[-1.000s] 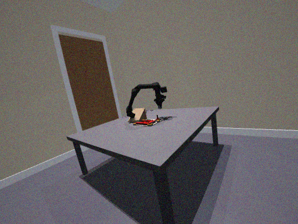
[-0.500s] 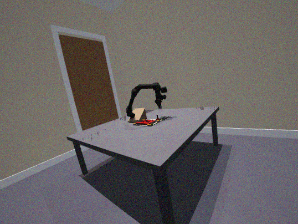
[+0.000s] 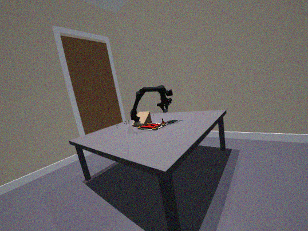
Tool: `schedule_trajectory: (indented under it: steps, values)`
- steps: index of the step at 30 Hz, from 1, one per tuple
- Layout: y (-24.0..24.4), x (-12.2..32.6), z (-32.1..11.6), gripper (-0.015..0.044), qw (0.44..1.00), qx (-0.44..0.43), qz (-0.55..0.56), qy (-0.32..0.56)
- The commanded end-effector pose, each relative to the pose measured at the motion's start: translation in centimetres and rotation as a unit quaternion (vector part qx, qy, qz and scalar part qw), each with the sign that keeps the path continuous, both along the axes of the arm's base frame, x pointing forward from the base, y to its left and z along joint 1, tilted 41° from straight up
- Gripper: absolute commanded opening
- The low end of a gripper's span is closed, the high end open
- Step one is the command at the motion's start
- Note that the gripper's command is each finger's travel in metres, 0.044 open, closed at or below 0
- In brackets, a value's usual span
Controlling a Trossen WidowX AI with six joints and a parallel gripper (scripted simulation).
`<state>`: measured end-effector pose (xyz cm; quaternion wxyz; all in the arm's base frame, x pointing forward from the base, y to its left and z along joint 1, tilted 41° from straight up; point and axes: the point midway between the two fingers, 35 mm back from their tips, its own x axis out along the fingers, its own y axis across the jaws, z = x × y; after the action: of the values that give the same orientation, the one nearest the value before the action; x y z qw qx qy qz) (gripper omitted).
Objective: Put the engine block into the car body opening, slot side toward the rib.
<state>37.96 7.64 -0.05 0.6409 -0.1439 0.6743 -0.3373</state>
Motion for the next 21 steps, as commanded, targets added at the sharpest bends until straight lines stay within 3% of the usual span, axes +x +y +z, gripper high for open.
schedule_trajectory:
  steps: [1,21]
  values:
    - [-0.04,0.05,0.07,0.0000,0.996,-0.012,-0.063,-0.055]
    - [-0.21,0.00,-0.15,0.0000,0.914,-0.055,-0.310,-0.256]
